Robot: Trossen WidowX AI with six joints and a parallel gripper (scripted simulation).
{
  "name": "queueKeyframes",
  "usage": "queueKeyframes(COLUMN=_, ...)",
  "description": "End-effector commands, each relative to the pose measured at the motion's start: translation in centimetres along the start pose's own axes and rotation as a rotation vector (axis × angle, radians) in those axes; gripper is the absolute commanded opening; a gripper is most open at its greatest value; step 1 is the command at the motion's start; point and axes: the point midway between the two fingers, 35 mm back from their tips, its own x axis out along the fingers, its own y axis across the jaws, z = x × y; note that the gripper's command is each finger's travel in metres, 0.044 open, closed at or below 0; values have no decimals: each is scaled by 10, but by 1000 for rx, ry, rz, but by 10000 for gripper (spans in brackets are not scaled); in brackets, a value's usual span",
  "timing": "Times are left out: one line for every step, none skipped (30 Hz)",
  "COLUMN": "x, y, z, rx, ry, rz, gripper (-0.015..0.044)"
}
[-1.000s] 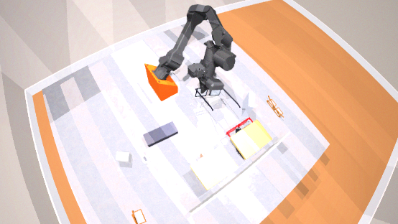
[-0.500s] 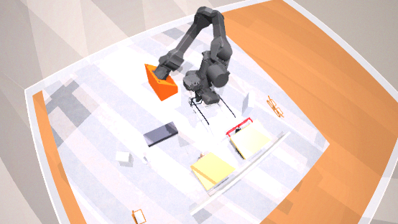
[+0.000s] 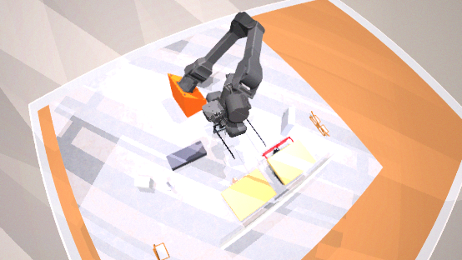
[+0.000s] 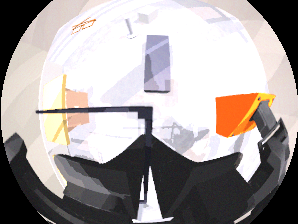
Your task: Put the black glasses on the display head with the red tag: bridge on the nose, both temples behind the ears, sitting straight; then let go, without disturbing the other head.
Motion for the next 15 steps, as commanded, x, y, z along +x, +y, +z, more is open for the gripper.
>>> queueKeyframes(x=8, y=4, z=12, rx=-18, ry=31, rz=-20, gripper=0)
queueKeyframes(x=10, y=5, z=14, rx=-23, ry=38, rz=-25, gripper=0)
queueKeyframes(x=13, y=5, z=17, rx=-27, ry=45, rz=-30, gripper=0)
queueKeyframes(x=15, y=6, z=20, rx=-31, ry=52, rz=-35, gripper=0)
queueKeyframes(x=17, y=6, z=23, rx=-36, ry=59, rz=-39, gripper=0)
queueKeyframes(x=19, y=7, z=26, rx=-40, ry=66, rz=-44, gripper=0)
queueKeyframes(x=21, y=7, z=28, rx=-44, ry=74, rz=-48, gripper=0)
queueKeyframes(x=23, y=7, z=31, rx=-48, ry=81, rz=-52, gripper=0)
queueKeyframes(x=25, y=8, z=34, rx=-53, ry=89, rz=-56, gripper=0)
queueKeyframes(x=28, y=8, z=37, rx=-57, ry=97, rz=-59, gripper=0)
queueKeyframes(x=30, y=8, z=40, rx=-61, ry=104, rz=-63, gripper=0)
queueKeyframes(x=32, y=8, z=42, rx=-65, ry=112, rz=-66, gripper=0)
queueKeyframes(x=35, y=8, z=45, rx=-69, ry=120, rz=-69, gripper=0)
queueKeyframes(x=37, y=8, z=48, rx=-74, ry=128, rz=-72, gripper=0)
queueKeyframes(x=39, y=8, z=51, rx=-78, ry=137, rz=-75, gripper=0)
